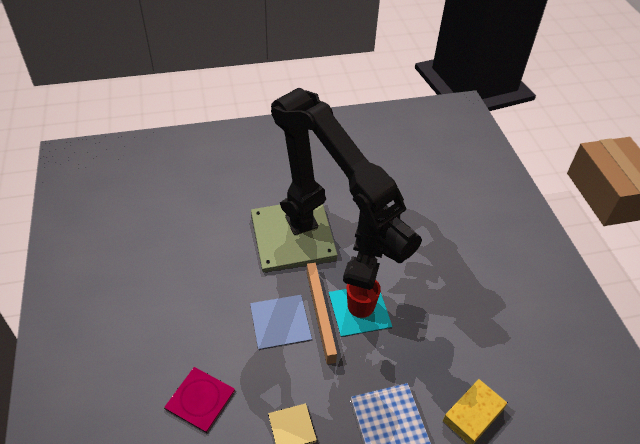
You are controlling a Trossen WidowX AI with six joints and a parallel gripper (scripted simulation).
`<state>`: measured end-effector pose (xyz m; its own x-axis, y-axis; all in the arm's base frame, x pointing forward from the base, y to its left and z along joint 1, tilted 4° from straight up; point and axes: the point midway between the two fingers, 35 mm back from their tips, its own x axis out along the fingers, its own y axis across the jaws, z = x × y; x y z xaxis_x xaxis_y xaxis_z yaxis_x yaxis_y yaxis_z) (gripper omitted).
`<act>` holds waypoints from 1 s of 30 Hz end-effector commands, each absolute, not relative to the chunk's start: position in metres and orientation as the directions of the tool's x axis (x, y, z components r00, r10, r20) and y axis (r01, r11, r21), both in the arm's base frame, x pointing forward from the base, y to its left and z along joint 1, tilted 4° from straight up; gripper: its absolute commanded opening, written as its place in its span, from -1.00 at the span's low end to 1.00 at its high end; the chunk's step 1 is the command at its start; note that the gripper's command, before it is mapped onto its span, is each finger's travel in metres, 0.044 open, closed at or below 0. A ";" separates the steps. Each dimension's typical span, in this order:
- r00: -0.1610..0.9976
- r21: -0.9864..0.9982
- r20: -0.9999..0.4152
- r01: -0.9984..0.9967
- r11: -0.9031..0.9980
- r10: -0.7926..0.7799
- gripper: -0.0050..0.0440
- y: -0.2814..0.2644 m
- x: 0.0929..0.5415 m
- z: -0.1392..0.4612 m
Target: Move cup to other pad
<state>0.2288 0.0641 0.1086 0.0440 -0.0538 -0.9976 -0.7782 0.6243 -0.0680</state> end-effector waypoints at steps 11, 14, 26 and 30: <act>0.044 -0.068 -0.998 -0.778 0.625 -0.054 0.71 0.064 0.229 0.110; 0.045 -0.069 -0.998 -0.778 0.625 -0.054 1.00 0.065 0.229 0.117; 0.045 -0.069 -0.997 -0.776 0.627 -0.055 1.00 0.066 0.226 0.148; 0.046 -0.070 -0.997 -0.775 0.627 -0.055 1.00 0.067 0.224 0.160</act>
<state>0.2238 0.0656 0.1465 0.0283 -0.0586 -0.9979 -0.7791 0.6242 -0.0587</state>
